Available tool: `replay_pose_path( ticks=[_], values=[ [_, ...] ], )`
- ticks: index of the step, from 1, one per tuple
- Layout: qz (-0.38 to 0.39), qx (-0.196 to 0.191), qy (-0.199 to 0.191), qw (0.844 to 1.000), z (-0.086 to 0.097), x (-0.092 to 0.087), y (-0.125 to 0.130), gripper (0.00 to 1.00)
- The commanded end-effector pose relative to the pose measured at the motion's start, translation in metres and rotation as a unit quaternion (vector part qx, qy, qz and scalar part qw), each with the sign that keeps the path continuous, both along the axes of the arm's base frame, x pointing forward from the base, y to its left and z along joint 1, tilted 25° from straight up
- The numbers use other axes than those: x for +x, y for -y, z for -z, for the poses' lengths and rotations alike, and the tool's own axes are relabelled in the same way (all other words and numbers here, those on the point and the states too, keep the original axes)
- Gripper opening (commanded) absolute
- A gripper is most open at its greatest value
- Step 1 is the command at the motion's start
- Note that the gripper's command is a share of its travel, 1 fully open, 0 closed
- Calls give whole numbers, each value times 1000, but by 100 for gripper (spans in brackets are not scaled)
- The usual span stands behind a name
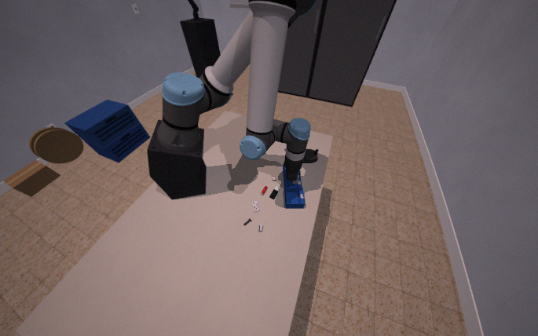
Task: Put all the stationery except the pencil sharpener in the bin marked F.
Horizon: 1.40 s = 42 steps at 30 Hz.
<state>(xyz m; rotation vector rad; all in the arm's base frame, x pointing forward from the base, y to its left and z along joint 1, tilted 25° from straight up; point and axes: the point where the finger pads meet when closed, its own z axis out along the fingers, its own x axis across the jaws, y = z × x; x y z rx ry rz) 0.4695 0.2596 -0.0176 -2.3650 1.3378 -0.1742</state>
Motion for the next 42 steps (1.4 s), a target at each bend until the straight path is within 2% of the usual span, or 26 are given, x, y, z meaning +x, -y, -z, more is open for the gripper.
replay_pose_path(
  ticks=[1, 3, 12, 21, 24, 26, 39, 42],
  values=[
    [0, 0, -1, 1000, -8, -4, 3, 31],
    [0, 0, -1, 1000, -9, -4, 3, 31],
    [0, 0, -1, 1000, -34, -12, 12, 31],
    [0, 0, 0, 1000, -36, -12, 12, 31],
    [-1, 0, -1, 1000, -37, -22, -2, 31],
    [-1, 0, -1, 1000, -37, -22, -2, 31],
    [-1, 1, 3, 1000, -45, -54, -57, 31],
    [-1, 1, 2, 1000, -45, -56, -60, 31]
  ],
)
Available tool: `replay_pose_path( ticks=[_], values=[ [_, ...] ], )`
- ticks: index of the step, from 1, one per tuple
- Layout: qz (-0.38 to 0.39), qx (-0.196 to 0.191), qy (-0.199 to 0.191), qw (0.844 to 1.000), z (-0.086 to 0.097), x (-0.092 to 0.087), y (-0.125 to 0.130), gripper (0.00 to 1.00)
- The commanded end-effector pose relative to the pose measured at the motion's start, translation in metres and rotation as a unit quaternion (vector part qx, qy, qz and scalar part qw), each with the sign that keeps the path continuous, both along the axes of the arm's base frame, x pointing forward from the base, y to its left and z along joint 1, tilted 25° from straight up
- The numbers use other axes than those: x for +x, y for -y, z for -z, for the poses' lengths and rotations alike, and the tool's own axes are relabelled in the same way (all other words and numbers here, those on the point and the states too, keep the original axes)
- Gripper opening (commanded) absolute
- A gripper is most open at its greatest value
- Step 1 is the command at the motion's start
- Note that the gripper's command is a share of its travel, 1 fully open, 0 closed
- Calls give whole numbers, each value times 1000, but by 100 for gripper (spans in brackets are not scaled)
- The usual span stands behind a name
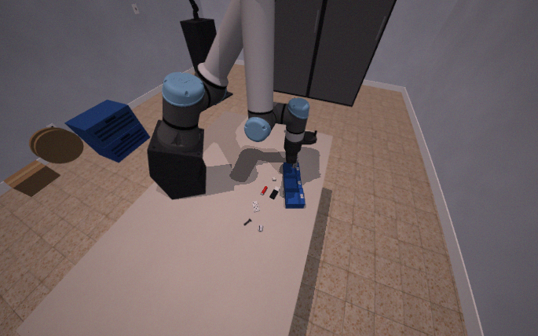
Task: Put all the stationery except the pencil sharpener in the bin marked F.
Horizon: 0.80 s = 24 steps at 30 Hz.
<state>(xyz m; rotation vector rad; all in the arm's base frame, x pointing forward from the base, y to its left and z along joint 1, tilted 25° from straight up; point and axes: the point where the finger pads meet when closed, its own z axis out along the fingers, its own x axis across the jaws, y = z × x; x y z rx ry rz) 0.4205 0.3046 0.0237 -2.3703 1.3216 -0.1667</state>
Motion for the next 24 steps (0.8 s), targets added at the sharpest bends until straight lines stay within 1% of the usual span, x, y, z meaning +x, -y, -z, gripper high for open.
replay_pose_path(
  ticks=[1, 6, 16, 18, 24],
  values=[
    [5, -1, 2, 1000, -3, -7, -15, 31],
    [5, -2, 2, 1000, -3, -7, -15, 31],
    [5, -2, 1, 1000, 22, 1, -23, 31],
    [5, -2, 1, 1000, 22, 1, -23, 31],
    [5, -2, 1, 1000, 37, 6, -28, 31]
  ],
)
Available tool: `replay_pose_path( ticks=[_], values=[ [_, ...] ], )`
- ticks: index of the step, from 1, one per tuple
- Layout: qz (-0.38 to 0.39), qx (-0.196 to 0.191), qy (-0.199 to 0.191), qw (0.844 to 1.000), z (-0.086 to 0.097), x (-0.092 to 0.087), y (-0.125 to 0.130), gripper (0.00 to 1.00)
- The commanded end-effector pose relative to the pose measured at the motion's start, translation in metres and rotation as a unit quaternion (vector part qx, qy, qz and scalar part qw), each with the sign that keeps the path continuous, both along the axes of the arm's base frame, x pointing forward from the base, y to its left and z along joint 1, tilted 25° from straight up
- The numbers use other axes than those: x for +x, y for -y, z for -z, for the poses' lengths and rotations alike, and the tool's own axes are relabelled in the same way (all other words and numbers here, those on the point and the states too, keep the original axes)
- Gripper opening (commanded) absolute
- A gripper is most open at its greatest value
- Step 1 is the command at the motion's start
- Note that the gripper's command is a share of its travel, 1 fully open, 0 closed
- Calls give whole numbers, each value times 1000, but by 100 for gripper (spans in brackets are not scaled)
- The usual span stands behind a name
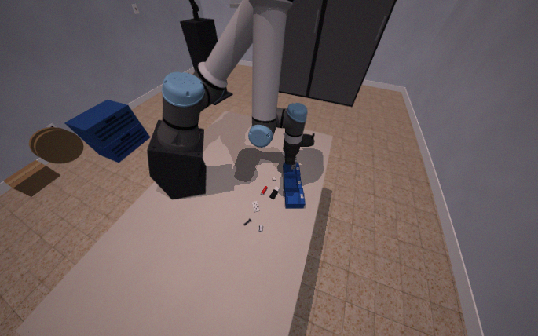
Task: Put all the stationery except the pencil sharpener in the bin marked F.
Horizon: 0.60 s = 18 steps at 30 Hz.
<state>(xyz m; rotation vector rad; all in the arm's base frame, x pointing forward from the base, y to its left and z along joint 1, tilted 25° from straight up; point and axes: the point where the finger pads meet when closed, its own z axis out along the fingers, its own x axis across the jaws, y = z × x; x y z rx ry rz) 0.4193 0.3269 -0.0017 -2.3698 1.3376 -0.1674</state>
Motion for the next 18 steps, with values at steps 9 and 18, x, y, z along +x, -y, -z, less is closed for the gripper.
replay_pose_path(
  ticks=[9, 18],
  values=[
    [0, 1, 4, 1000, 26, 12, -10, 31],
    [1, 1, 3, 1000, 26, 11, -9, 31]
  ],
)
